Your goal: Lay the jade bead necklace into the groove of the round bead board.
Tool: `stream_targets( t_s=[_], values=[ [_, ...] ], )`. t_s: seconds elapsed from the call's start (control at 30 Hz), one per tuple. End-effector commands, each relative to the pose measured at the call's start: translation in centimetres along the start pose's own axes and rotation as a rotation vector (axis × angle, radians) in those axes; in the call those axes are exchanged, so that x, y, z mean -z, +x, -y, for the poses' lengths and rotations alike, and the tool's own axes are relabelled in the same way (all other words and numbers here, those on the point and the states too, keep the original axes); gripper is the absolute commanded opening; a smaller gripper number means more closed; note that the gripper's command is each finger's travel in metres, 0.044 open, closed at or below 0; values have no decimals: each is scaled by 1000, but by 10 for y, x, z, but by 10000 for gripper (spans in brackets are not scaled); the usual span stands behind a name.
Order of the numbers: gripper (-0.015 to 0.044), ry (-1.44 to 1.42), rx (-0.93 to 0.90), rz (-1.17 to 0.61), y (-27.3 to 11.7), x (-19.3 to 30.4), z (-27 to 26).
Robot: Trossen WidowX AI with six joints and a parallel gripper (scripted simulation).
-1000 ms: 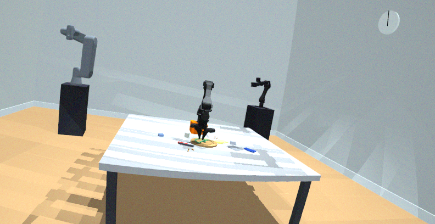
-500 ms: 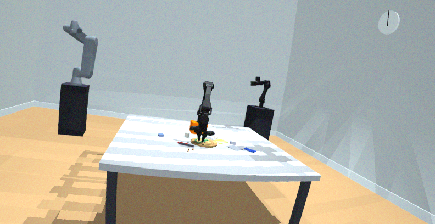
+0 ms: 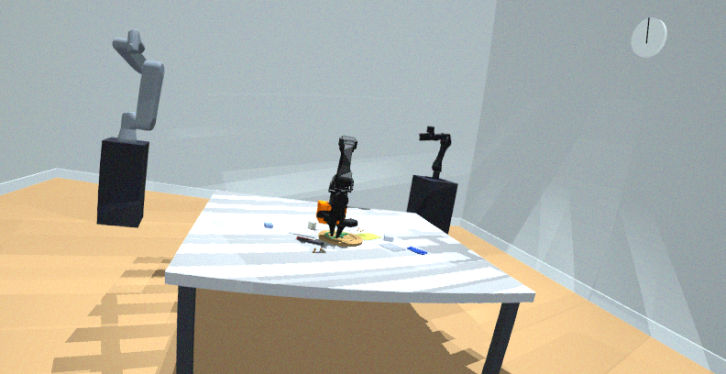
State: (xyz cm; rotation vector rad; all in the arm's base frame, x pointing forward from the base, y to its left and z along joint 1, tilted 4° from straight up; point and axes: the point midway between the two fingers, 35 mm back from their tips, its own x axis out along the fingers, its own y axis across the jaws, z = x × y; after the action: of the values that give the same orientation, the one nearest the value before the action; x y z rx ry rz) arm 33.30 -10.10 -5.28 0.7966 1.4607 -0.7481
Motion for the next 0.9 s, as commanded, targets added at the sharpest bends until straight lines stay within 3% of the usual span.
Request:
stream_targets(
  t_s=[0.0,0.07,0.87],
  values=[
    [41,0,0,0,0,0,0],
    [0,0,0,0,0,0,0],
    [0,0,0,0,0,0,0]
  ],
)
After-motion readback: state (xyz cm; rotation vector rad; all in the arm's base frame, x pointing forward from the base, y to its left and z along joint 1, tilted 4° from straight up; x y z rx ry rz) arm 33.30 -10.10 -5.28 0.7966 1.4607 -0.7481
